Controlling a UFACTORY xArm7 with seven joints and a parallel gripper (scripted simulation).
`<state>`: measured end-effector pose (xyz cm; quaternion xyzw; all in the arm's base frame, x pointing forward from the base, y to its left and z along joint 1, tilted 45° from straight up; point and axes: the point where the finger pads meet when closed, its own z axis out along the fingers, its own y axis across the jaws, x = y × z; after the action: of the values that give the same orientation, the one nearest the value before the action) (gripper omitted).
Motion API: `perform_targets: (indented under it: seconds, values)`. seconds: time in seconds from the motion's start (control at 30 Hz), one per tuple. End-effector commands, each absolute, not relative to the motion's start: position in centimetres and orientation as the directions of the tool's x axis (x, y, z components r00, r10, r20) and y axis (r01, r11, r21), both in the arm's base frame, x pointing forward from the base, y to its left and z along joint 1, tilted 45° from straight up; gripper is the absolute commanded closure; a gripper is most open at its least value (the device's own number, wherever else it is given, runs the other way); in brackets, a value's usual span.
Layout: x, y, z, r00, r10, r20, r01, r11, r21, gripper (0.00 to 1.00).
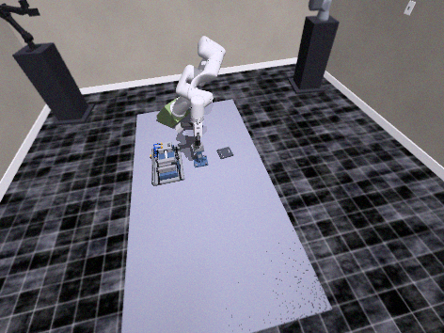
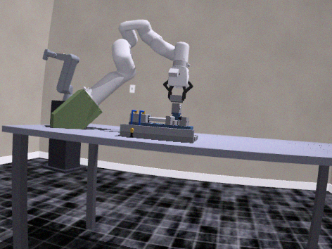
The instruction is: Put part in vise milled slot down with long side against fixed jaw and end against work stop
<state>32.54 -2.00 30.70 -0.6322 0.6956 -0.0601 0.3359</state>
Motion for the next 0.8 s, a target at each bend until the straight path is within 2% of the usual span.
perform_targets:
  seconds: [0.0,0.77]
  values:
    - [32.58,-2.1,30.83,0.043,-0.908,-0.416,-0.837,0.194,-0.511,1.0]
    - [32.59,-2.2,30.79,0.093,-0.871,-0.482,-0.837,0.194,-0.511,1.0]
